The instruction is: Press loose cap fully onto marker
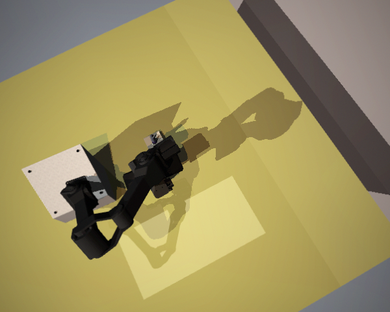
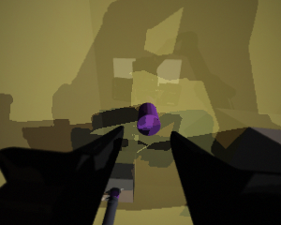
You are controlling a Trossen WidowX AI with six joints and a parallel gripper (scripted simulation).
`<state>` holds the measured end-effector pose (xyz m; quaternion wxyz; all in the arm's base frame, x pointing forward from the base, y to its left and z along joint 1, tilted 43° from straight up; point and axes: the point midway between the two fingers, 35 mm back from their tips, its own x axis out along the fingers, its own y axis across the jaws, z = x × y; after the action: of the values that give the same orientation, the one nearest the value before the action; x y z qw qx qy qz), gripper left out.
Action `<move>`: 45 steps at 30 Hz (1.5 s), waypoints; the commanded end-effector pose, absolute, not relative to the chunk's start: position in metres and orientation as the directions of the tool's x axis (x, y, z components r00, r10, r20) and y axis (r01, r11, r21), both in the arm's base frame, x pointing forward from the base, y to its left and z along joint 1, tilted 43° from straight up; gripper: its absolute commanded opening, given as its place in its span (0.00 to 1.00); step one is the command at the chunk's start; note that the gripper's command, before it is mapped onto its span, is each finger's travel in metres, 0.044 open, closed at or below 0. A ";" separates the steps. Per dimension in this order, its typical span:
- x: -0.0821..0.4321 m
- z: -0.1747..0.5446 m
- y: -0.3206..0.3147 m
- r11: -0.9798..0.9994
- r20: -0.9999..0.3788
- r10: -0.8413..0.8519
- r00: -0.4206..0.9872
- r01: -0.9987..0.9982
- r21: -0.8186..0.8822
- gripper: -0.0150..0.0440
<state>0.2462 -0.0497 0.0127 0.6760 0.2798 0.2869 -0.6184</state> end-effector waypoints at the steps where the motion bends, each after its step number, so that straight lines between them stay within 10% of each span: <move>1: 0.245 0.006 -0.055 0.080 -0.731 -0.679 0.065 0.997 0.014 0.66; 30: 0.247 -0.025 -0.085 0.080 -0.729 -0.681 0.065 0.997 0.013 0.66; 45: 0.247 -0.025 -0.084 0.080 -0.729 -0.681 0.065 0.997 0.013 0.29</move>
<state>0.2473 -0.0845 -0.0256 0.6750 0.2762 0.2879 -0.6206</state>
